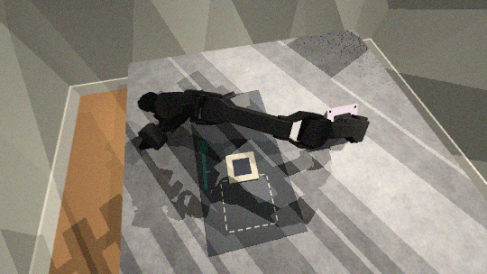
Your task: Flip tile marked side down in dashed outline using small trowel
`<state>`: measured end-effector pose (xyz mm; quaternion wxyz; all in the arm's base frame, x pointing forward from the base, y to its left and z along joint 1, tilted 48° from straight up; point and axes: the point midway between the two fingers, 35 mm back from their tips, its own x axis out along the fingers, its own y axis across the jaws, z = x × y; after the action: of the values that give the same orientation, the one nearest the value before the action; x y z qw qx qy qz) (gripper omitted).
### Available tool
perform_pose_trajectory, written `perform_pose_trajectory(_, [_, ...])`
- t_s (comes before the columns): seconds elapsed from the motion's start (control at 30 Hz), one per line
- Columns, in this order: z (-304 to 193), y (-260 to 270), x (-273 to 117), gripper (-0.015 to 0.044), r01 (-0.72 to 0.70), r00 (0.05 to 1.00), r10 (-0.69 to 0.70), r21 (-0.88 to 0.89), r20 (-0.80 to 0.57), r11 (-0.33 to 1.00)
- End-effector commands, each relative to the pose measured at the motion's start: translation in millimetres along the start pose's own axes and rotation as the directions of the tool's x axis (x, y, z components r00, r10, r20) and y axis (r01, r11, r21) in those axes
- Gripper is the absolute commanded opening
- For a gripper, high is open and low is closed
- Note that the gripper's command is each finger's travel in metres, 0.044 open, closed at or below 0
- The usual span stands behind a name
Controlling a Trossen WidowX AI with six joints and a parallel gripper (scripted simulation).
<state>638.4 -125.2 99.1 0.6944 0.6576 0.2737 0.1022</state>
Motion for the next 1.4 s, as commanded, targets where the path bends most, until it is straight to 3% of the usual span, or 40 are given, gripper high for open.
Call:
perform_pose_trajectory(0.0, [0.4, -1.8, -0.5, 0.0374, 0.003, 1.0, -0.003, -0.001, 0.001, 1.0])
perform_pose_trajectory(0.37, [20.1, -111.5, -42.0, 0.01, 0.237, 0.971, -0.237, -0.127, 0.015, 0.963])
perform_pose_trajectory(0.9, [9.6, -230.4, -113.8, 0.01, 0.443, 0.845, -0.526, -0.427, -0.094, 0.788])
perform_pose_trajectory(1.37, [-33.8, -298.7, -183.6, 0.01, 0.331, 0.7, -0.64, -0.65, -0.317, 0.684])
